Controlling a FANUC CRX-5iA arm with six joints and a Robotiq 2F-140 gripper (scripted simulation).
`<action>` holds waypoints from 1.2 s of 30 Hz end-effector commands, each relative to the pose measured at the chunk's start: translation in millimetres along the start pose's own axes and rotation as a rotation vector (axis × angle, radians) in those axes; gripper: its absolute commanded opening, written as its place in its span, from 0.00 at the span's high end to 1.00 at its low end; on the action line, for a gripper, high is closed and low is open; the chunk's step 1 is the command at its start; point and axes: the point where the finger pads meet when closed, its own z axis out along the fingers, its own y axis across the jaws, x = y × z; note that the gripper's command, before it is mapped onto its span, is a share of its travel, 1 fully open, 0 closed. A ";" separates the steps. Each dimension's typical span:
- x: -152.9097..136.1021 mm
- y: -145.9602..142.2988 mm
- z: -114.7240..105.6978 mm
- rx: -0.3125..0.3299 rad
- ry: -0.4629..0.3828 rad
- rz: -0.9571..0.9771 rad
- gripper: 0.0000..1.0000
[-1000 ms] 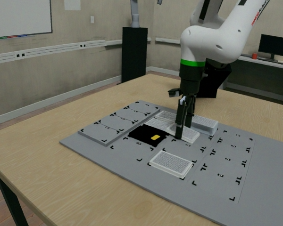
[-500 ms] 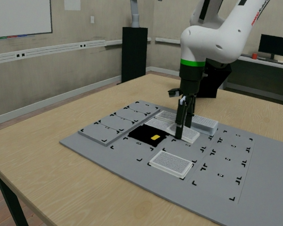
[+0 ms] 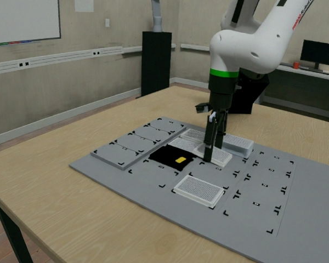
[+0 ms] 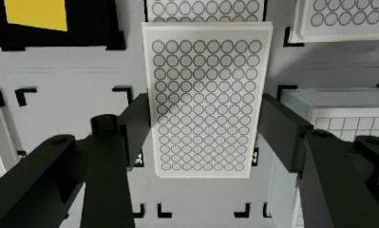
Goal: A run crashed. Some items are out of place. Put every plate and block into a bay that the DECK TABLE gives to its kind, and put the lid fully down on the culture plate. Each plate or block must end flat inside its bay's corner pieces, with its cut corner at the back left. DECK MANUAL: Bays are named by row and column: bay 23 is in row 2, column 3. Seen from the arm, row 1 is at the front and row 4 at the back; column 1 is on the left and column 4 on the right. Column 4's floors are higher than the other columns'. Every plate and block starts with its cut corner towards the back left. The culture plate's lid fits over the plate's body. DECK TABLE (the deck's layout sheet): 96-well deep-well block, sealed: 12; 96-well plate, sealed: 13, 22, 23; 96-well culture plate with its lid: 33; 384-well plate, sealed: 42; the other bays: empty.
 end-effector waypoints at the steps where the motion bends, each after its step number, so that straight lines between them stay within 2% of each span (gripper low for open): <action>1: 0.1 -0.6 -0.5 0.001 0.000 0.000 0.42; 9: 0.1 -0.6 -0.5 0.001 0.000 0.000 0.43; 10: 0.1 -0.6 -0.5 0.001 0.000 0.000 0.90; 36: 0.2 -0.5 -3.1 0.001 0.000 0.000 0.90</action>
